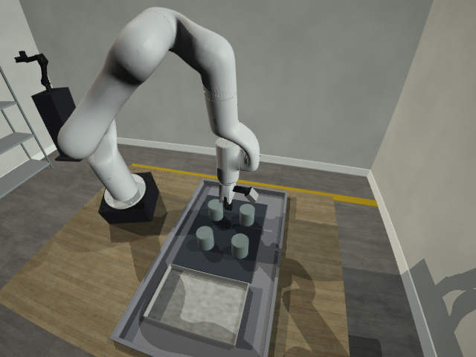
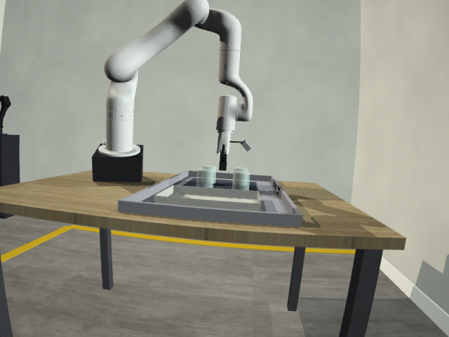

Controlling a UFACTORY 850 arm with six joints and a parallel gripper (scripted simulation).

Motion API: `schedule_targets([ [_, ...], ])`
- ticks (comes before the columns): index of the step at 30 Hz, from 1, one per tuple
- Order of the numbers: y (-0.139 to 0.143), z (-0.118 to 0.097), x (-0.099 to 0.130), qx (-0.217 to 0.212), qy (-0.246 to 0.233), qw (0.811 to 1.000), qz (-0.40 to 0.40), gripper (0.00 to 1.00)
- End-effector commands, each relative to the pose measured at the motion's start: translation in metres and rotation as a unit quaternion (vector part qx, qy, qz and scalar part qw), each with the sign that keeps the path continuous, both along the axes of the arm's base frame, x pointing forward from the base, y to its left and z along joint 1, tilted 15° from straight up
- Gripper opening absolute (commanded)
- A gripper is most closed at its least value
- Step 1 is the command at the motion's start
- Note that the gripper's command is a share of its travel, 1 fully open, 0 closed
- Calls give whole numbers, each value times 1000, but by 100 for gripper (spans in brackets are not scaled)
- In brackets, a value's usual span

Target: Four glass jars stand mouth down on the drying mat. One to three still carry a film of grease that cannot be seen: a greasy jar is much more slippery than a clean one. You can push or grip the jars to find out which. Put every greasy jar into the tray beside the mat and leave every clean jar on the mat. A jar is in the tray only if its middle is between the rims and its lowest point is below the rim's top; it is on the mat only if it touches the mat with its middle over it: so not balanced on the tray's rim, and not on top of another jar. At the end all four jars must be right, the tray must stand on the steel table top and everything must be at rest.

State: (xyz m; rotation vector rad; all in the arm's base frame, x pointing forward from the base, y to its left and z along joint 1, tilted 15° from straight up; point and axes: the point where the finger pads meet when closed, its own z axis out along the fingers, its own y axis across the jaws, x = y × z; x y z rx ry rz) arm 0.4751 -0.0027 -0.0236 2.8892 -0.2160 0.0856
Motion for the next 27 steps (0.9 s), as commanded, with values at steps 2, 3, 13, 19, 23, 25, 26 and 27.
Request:
schedule_targets([
  [2,0,-1,1,-1,-6,1000,1,0],
  [3,0,-1,1,-1,-6,1000,1,0],
  [13,0,-1,0,-1,-6,1000,1,0],
  [19,0,-1,-1,-1,-6,1000,1,0],
  [23,0,-1,-1,-1,-6,1000,1,0],
  [25,0,-1,-2,-1,-6,1000,1,0],
  [26,0,-1,-2,-1,-6,1000,1,0],
  [27,0,-1,-2,-1,-6,1000,1,0],
])
